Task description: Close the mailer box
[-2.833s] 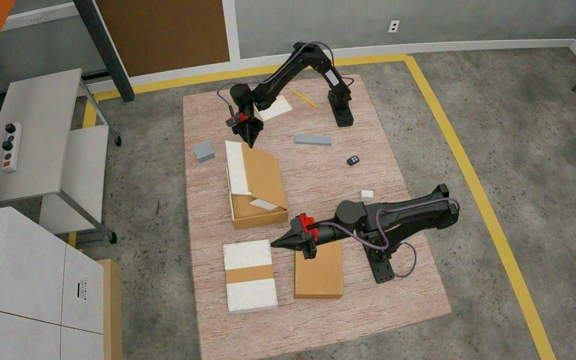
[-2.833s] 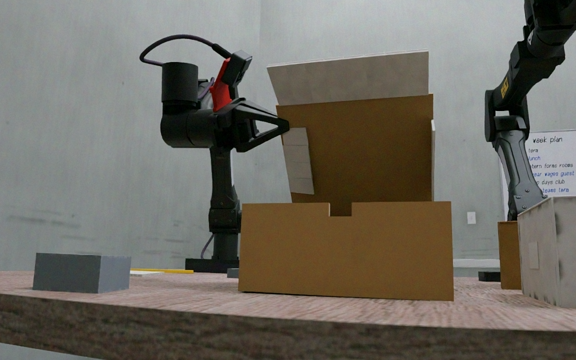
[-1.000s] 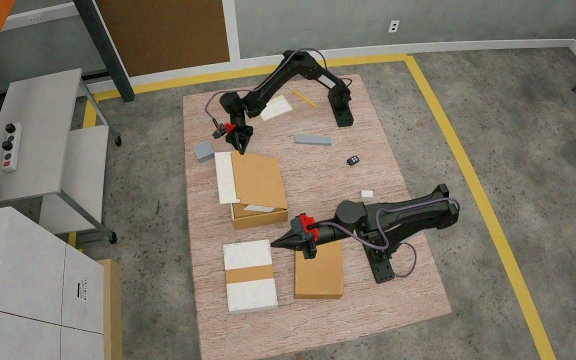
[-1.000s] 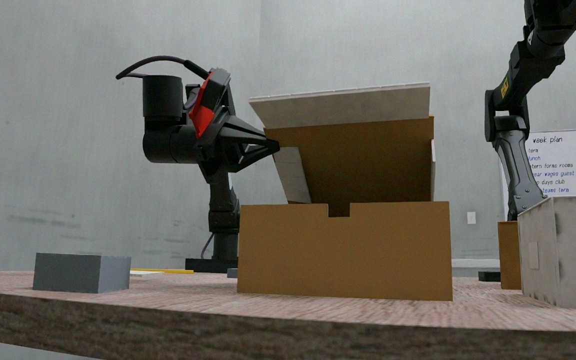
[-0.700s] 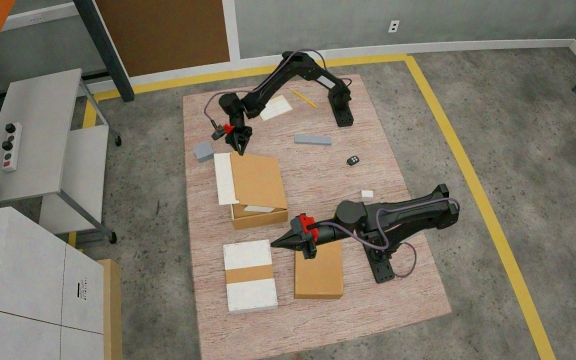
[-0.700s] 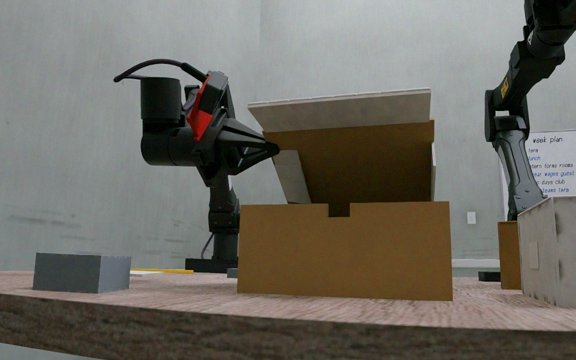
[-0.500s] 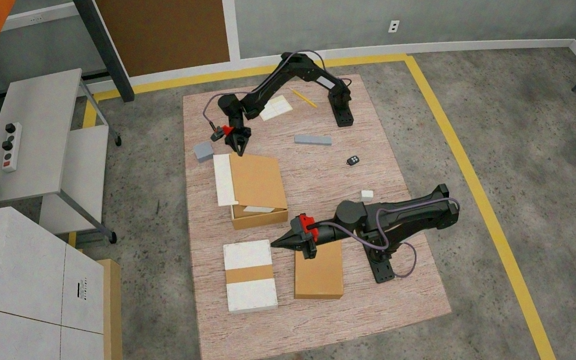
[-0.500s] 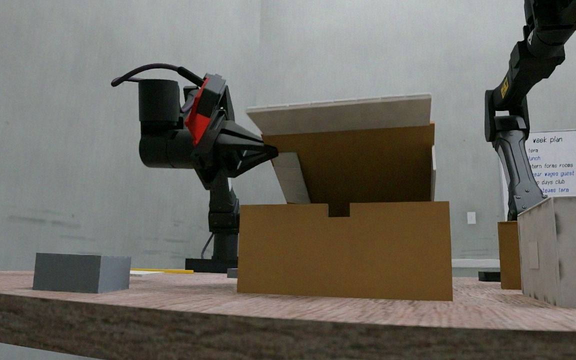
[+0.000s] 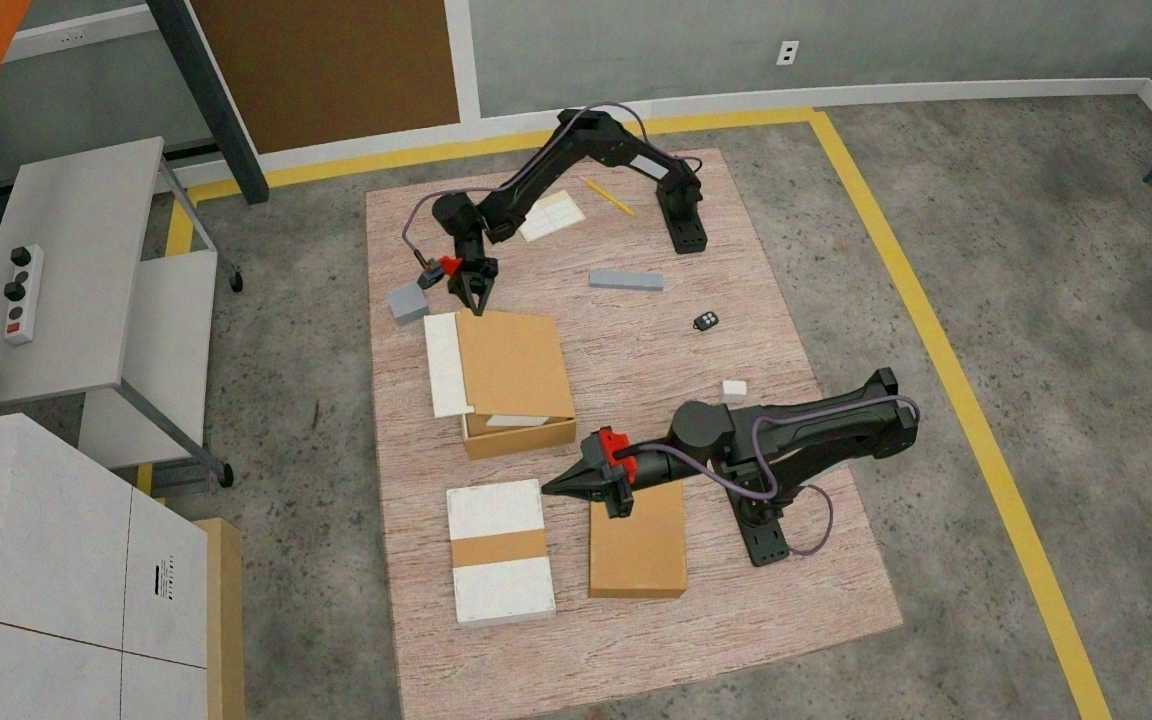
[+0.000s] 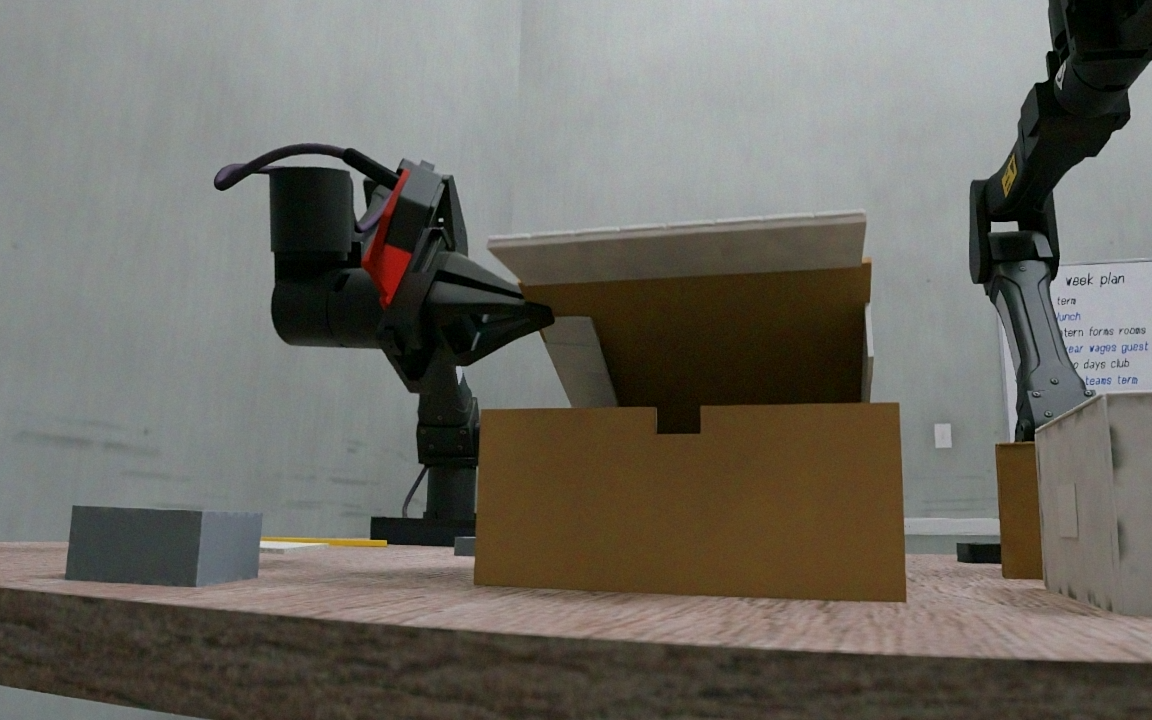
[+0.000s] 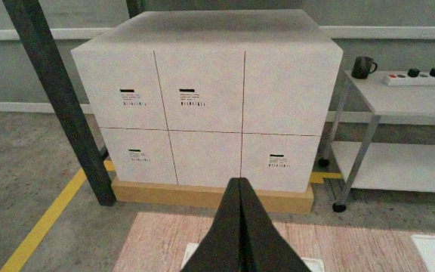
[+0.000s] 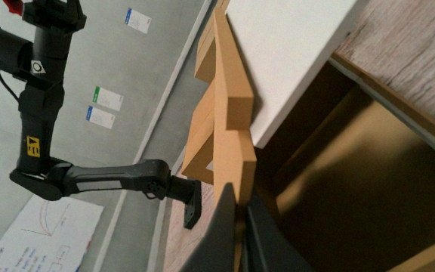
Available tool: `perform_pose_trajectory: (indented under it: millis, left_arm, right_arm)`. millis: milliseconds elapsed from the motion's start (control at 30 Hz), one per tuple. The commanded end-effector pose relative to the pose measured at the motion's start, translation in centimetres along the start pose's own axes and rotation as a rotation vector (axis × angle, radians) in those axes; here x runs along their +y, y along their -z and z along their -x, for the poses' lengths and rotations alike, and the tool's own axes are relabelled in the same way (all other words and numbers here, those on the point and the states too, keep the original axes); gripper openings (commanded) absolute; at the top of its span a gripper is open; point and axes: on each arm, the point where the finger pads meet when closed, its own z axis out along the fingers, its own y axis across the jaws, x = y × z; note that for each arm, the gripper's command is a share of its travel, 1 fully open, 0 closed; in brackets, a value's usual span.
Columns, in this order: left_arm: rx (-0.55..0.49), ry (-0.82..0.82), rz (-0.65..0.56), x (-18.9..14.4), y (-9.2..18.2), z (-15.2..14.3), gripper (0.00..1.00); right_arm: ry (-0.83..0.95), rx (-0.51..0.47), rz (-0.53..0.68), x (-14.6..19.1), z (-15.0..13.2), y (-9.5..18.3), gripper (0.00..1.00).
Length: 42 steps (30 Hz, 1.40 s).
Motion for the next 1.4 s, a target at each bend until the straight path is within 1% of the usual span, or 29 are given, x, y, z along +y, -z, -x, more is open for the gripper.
perform_pose_trajectory:
  millis: [0, 33, 67, 100, 600, 633, 733, 900, 967, 1033, 1200, 1300, 1367]
  left_arm:
    - [-0.039, 0.002, 0.011, 0.2, 0.7, 1.3, 0.01]
    - [-0.039, 0.002, 0.011, 0.2, 0.7, 1.3, 0.01]
    - [-0.039, 0.002, 0.011, 0.2, 0.7, 1.3, 0.65]
    - [-0.039, 0.002, 0.011, 0.2, 0.7, 1.3, 0.65]
    - [-0.039, 0.002, 0.011, 0.2, 0.7, 1.3, 0.65]
    - [0.014, -0.015, -0.032, -0.7, -0.7, -1.0, 0.65]
    - [-0.060, -0.061, -0.083, -1.8, -0.9, 2.2, 0.65]
    - [-0.091, -0.171, -0.186, -3.5, -2.8, 2.1, 0.65]
    - [-0.091, -0.171, -0.186, -3.5, -2.8, 2.1, 0.65]
    - [-0.102, -0.205, -0.213, -3.9, -3.5, 2.0, 0.65]
    - [-0.120, -0.296, -0.336, -6.7, -5.5, 0.7, 0.65]
    - [-0.135, -0.352, -0.384, -7.2, -6.7, -0.1, 0.65]
    - [-0.148, -0.388, -0.437, -8.5, -7.4, -0.8, 0.65]
  right_arm:
    - [-0.030, -0.001, 0.000, -1.1, 0.4, 0.3, 0.01]
    - [-0.011, 0.006, 0.005, -0.6, 0.3, -0.2, 0.01]
    - [0.037, 0.001, 0.007, 0.8, 0.7, -0.6, 0.01]
    - [0.041, -0.007, 0.003, 0.8, 1.1, -0.2, 0.01]
    - [0.038, -0.005, 0.005, 0.8, 1.0, -0.2, 0.01]
    - [0.038, -0.005, 0.005, 0.8, 1.0, -0.2, 0.01]
    - [0.038, -0.005, 0.005, 0.8, 1.0, -0.2, 0.01]
    - [0.038, -0.005, 0.005, 0.8, 1.0, -0.2, 0.01]
    - [0.038, -0.005, 0.005, 0.8, 1.0, -0.2, 0.01]
    - [0.038, -0.005, 0.005, 0.8, 1.0, -0.2, 0.01]
    - [0.038, -0.005, 0.005, 0.8, 1.0, -0.2, 0.01]
    - [0.038, -0.005, 0.005, 0.8, 1.0, -0.2, 0.01]
    - [0.038, -0.005, 0.005, 0.8, 1.0, -0.2, 0.01]
